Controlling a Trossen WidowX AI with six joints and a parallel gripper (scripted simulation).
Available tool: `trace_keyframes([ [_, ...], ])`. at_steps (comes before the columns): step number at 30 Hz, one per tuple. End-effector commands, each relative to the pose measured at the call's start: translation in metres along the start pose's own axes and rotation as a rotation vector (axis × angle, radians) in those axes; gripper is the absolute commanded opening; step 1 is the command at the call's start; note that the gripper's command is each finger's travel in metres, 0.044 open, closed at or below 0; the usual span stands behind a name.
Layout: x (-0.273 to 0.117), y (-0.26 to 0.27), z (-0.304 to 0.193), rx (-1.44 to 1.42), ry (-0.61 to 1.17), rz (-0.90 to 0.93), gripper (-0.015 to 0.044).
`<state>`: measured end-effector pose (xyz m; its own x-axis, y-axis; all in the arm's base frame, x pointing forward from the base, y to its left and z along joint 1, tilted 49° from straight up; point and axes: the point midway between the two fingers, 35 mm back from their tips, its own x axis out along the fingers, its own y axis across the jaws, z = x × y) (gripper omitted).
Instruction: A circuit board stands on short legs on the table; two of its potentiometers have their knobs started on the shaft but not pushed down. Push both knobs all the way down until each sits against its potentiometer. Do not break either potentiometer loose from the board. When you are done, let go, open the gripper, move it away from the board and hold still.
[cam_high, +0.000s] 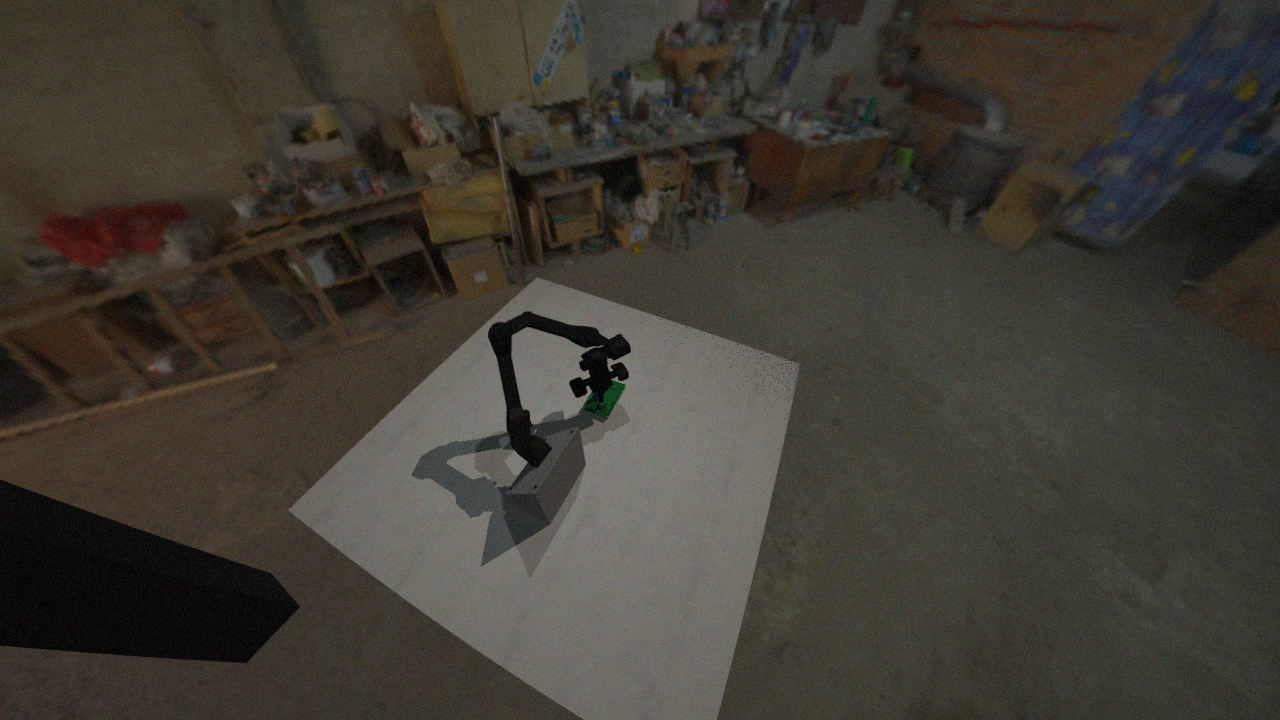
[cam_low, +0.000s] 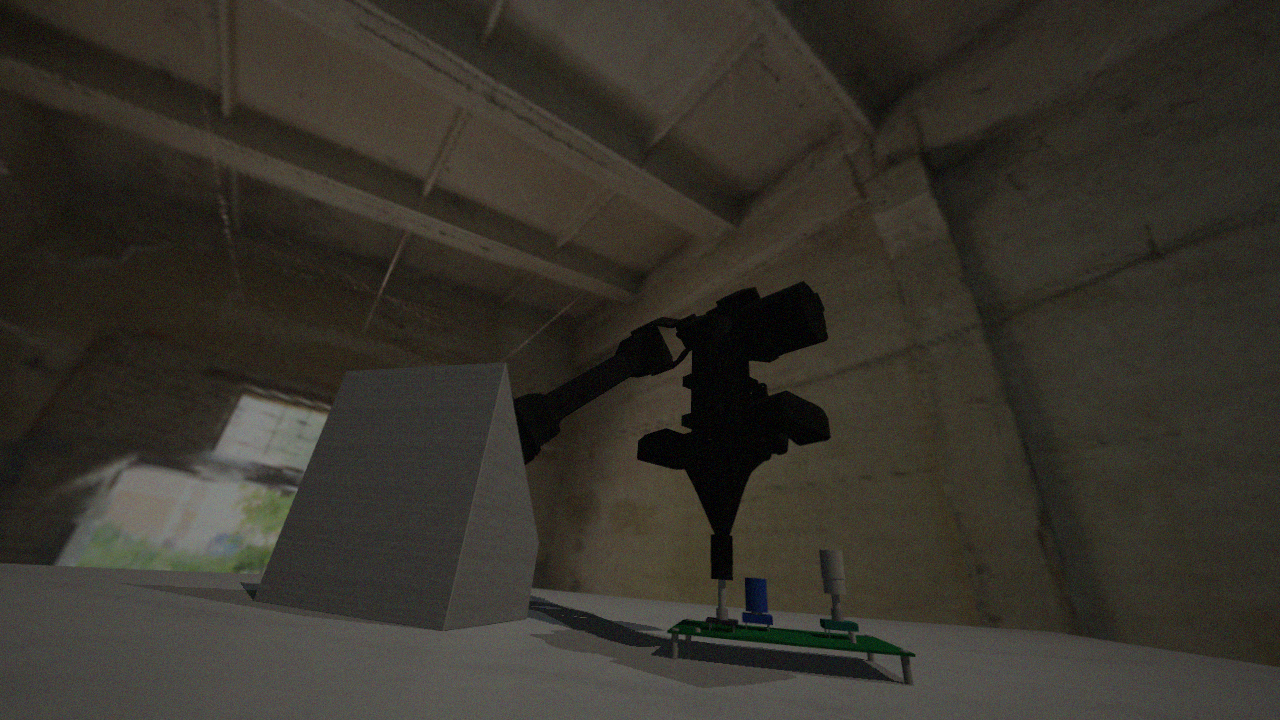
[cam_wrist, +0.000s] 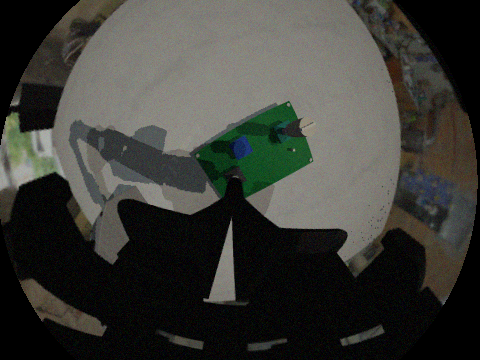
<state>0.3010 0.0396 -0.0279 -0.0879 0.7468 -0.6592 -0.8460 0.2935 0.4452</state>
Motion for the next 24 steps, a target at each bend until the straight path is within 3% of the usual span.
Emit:
trace_keyframes([
  [1,0.0013,0.0002,-0.0005,0.007,-0.003,0.003,0.0],
  [24,0.0068,0.0002,-0.0005,0.007,-0.004,0.003,0.0],
])
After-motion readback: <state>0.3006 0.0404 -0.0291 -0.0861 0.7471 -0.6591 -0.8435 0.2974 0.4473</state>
